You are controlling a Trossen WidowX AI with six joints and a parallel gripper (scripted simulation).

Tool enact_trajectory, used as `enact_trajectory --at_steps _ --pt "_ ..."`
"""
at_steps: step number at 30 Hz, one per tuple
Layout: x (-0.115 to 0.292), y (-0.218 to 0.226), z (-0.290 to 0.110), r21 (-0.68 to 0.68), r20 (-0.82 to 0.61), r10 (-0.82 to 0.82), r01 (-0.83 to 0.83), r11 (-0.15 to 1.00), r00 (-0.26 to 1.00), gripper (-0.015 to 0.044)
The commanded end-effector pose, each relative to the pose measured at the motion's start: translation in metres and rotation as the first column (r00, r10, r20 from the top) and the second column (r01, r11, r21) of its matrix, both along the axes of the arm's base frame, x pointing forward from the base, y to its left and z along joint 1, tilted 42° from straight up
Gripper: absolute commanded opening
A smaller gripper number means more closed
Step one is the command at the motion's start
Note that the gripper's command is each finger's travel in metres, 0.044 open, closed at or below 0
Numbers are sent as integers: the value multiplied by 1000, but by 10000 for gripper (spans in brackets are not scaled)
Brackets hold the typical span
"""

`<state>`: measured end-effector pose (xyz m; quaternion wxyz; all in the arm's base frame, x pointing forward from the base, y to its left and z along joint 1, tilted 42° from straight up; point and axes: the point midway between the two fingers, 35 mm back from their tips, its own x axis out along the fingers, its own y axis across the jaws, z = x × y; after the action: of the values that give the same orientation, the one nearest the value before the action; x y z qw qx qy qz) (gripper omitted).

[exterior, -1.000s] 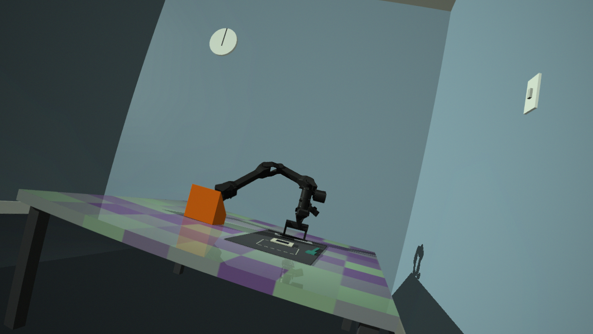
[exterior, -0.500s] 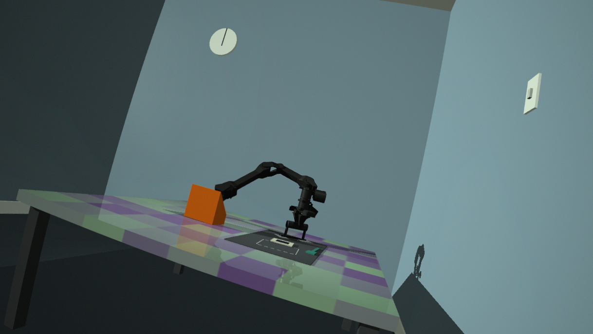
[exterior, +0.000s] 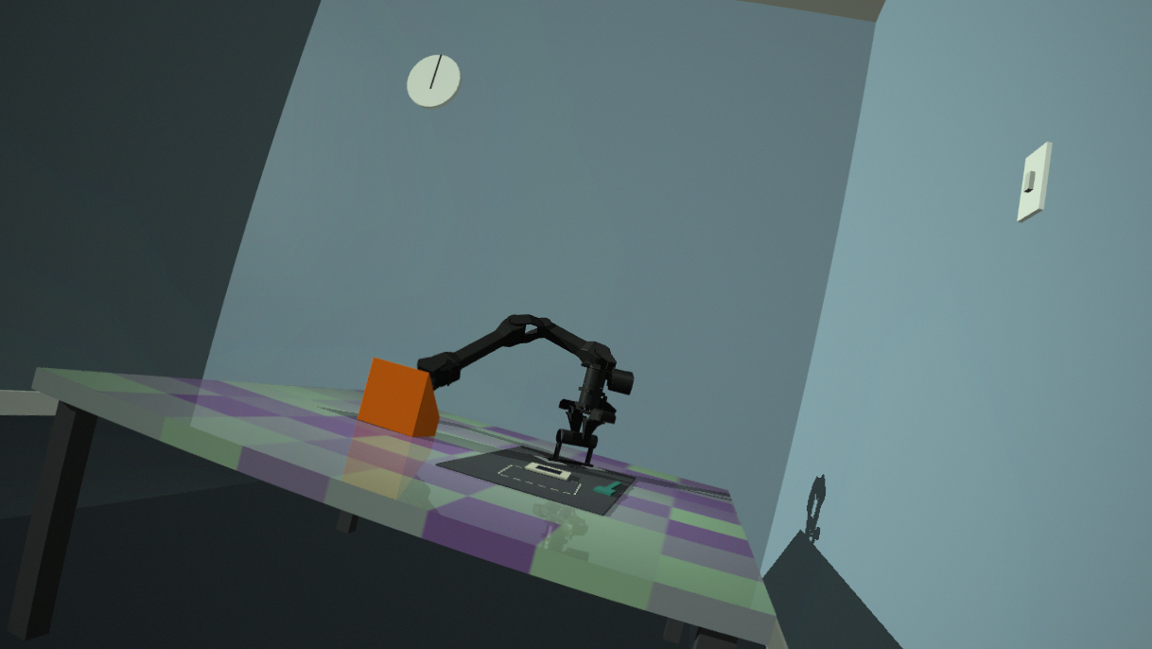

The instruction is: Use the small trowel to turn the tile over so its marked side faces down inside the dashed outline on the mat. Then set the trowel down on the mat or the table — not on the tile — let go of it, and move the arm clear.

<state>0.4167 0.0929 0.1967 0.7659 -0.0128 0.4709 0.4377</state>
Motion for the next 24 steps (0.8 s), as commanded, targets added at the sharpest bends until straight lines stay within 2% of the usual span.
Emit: enact_trajectory --at_steps 1,19,24 --pt "0 0 0 -2 6 7 -7 1000 1000 270" --pt "0 0 0 -2 6 7 -7 1000 1000 270" --pt "-10 -27 30 -6 19 21 -21 1000 1000 270"
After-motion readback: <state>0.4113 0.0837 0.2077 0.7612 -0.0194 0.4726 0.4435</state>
